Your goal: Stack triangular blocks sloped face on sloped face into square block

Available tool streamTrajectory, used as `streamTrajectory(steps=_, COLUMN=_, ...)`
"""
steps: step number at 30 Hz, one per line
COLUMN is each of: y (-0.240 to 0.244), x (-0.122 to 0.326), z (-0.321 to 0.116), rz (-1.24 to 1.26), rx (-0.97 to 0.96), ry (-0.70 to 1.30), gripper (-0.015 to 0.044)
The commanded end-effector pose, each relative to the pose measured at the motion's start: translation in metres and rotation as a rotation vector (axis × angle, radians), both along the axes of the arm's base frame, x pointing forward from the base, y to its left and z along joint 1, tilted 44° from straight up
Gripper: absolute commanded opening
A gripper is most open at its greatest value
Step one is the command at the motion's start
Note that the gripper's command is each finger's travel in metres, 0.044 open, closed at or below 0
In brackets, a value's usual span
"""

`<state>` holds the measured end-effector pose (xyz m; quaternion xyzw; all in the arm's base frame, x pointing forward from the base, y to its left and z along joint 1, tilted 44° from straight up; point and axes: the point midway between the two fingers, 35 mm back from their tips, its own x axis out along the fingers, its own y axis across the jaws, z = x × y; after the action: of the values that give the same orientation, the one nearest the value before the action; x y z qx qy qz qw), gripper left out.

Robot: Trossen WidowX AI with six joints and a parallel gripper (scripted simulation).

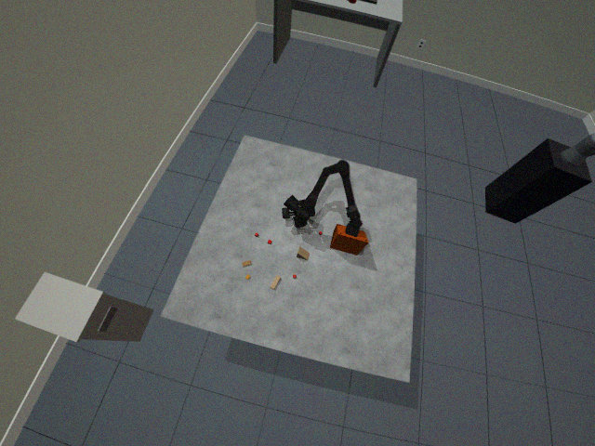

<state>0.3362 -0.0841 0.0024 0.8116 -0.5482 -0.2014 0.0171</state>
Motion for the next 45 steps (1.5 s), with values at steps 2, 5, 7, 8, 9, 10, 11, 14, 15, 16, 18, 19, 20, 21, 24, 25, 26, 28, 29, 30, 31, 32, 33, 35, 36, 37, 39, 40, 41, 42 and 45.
streamTrajectory(steps=2, y=-0.007, x=0.001, z=-0.003, rz=0.003, rx=0.002, ry=0.005, gripper=0.0440)
streamTrajectory(steps=5, y=-0.011, x=0.003, z=-0.003, rz=0.005, rx=0.000, ry=0.006, gripper=0.0440)
streamTrajectory(steps=7, y=-0.014, x=0.004, z=-0.003, rz=0.006, rx=-0.001, ry=0.006, gripper=0.0440)
streamTrajectory(steps=8, y=-0.015, x=0.004, z=-0.004, rz=0.007, rx=-0.002, ry=0.006, gripper=0.0440)
streamTrajectory(steps=9, y=-0.017, x=0.005, z=-0.004, rz=0.008, rx=-0.003, ry=0.006, gripper=0.0440)
streamTrajectory(steps=10, y=-0.018, x=0.005, z=-0.004, rz=0.009, rx=-0.004, ry=0.006, gripper=0.0440)
streamTrajectory(steps=11, y=-0.019, x=0.006, z=-0.004, rz=0.009, rx=-0.006, ry=0.006, gripper=0.0440)
streamTrajectory(steps=14, y=-0.024, x=0.007, z=-0.003, rz=0.012, rx=-0.010, ry=0.006, gripper=0.0440)
streamTrajectory(steps=15, y=-0.025, x=0.007, z=-0.003, rz=0.012, rx=-0.011, ry=0.006, gripper=0.0440)
streamTrajectory(steps=16, y=-0.026, x=0.008, z=-0.003, rz=0.013, rx=-0.013, ry=0.006, gripper=0.0440)
streamTrajectory(steps=18, y=-0.029, x=0.008, z=-0.003, rz=0.015, rx=-0.016, ry=0.006, gripper=0.0440)
streamTrajectory(steps=19, y=-0.031, x=0.009, z=-0.003, rz=0.016, rx=-0.018, ry=0.006, gripper=0.0440)
streamTrajectory(steps=20, y=-0.032, x=0.009, z=-0.002, rz=0.016, rx=-0.020, ry=0.006, gripper=0.0440)
streamTrajectory(steps=21, y=-0.034, x=0.009, z=-0.002, rz=0.017, rx=-0.022, ry=0.006, gripper=0.0440)
streamTrajectory(steps=24, y=-0.038, x=0.010, z=-0.001, rz=0.019, rx=-0.029, ry=0.006, gripper=0.0440)
streamTrajectory(steps=25, y=-0.040, x=0.011, z=-0.001, rz=0.020, rx=-0.031, ry=0.006, gripper=0.0440)
streamTrajectory(steps=26, y=-0.041, x=0.011, z=-0.001, rz=0.021, rx=-0.034, ry=0.006, gripper=0.0440)
streamTrajectory(steps=28, y=-0.044, x=0.011, z=0.000, rz=0.022, rx=-0.039, ry=0.006, gripper=0.0440)
streamTrajectory(steps=29, y=-0.046, x=0.011, z=0.001, rz=0.023, rx=-0.042, ry=0.006, gripper=0.0440)
streamTrajectory(steps=30, y=-0.047, x=0.011, z=0.001, rz=0.024, rx=-0.045, ry=0.006, gripper=0.0440)
streamTrajectory(steps=31, y=-0.048, x=0.012, z=0.001, rz=0.024, rx=-0.047, ry=0.006, gripper=0.0440)
streamTrajectory(steps=32, y=-0.049, x=0.012, z=0.002, rz=0.025, rx=-0.049, ry=0.006, gripper=0.0440)
streamTrajectory(steps=33, y=-0.049, x=0.012, z=0.002, rz=0.025, rx=-0.049, ry=0.006, gripper=0.0440)
streamTrajectory(steps=35, y=-0.049, x=0.012, z=0.002, rz=0.025, rx=-0.049, ry=0.006, gripper=0.0387)
streamTrajectory(steps=36, y=-0.049, x=0.012, z=0.002, rz=0.025, rx=-0.049, ry=0.006, gripper=0.0361)
streamTrajectory(steps=37, y=-0.049, x=0.012, z=0.002, rz=0.025, rx=-0.049, ry=0.006, gripper=0.0335)
streamTrajectory(steps=39, y=-0.049, x=0.012, z=0.002, rz=0.025, rx=-0.049, ry=0.006, gripper=0.0282)
streamTrajectory(steps=40, y=-0.049, x=0.012, z=0.002, rz=0.025, rx=-0.049, ry=0.006, gripper=0.0256)
streamTrajectory(steps=41, y=-0.049, x=0.012, z=0.002, rz=0.025, rx=-0.049, ry=0.006, gripper=0.0230)
streamTrajectory(steps=42, y=-0.049, x=0.012, z=0.002, rz=0.025, rx=-0.049, ry=0.006, gripper=0.0204)
streamTrajectory(steps=45, y=-0.049, x=0.012, z=0.002, rz=0.025, rx=-0.049, ry=0.006, gripper=0.0184)
